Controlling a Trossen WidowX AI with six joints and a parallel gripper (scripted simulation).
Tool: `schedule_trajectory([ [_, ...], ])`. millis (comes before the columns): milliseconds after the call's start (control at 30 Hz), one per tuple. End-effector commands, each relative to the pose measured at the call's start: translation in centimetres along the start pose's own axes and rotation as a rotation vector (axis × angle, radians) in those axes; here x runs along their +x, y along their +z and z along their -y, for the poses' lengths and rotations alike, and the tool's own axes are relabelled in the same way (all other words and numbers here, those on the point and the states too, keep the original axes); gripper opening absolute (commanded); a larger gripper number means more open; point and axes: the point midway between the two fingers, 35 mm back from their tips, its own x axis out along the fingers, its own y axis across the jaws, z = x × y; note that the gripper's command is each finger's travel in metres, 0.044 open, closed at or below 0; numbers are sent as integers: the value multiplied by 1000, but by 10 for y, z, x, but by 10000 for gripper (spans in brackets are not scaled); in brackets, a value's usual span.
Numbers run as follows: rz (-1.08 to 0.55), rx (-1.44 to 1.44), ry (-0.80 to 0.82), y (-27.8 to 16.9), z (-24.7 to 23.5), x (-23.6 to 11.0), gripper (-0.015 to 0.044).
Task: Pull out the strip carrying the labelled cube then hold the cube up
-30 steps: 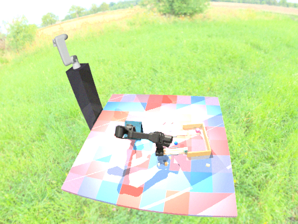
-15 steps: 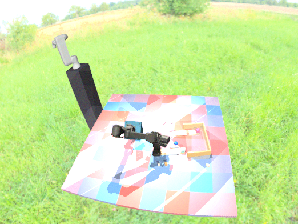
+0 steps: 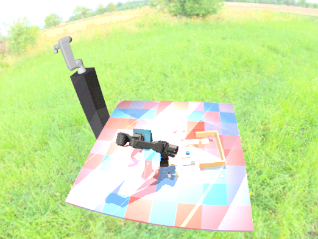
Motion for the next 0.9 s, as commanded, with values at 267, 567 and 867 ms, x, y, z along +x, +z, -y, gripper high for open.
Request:
schedule_trajectory([
  [267,-11,0,7,0,-1,-20,0],
  [567,-23,-7,5,-3,-2,-41,0],
  [867,-22,111,4,28,-3,-40,236],
])
